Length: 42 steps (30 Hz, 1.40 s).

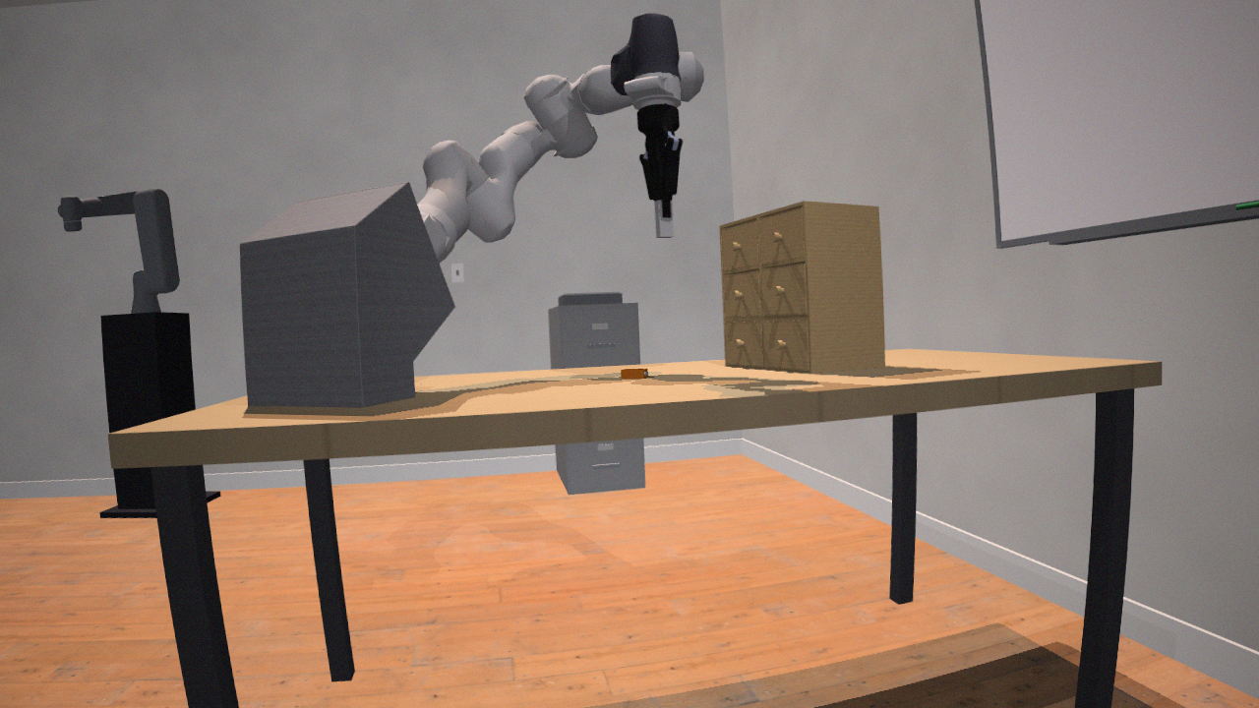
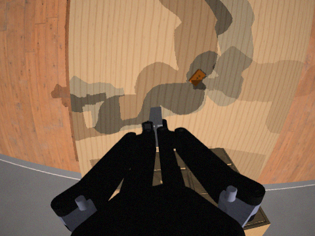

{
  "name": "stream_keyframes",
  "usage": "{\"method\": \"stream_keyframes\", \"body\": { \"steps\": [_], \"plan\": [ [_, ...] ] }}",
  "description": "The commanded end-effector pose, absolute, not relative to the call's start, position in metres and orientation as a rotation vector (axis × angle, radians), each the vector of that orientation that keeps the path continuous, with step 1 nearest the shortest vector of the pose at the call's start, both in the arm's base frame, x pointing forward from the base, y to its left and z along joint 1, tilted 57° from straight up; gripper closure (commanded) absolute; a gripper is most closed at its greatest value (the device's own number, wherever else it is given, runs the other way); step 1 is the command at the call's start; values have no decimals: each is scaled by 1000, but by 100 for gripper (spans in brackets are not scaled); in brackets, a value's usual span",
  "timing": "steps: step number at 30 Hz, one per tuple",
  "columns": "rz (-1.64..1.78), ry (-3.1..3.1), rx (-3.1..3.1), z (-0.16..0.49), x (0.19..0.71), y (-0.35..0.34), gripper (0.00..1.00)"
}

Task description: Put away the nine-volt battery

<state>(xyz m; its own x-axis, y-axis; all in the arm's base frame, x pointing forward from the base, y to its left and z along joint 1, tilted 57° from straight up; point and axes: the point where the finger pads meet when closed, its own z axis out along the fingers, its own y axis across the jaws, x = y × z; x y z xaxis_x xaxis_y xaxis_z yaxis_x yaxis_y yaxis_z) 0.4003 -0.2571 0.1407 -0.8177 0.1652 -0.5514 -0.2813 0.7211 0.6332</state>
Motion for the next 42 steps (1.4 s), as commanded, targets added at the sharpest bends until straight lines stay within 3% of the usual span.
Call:
{"method": "stream_keyframes", "body": {
  "steps": [1, 32, 42],
  "plan": [
    [1015, 2345, -49, 140, 399, -256, 100],
    [1009, 2341, -52, 141, 399, -255, 100],
    [1011, 2342, -51, 170, 392, -226, 100]
  ]
}}
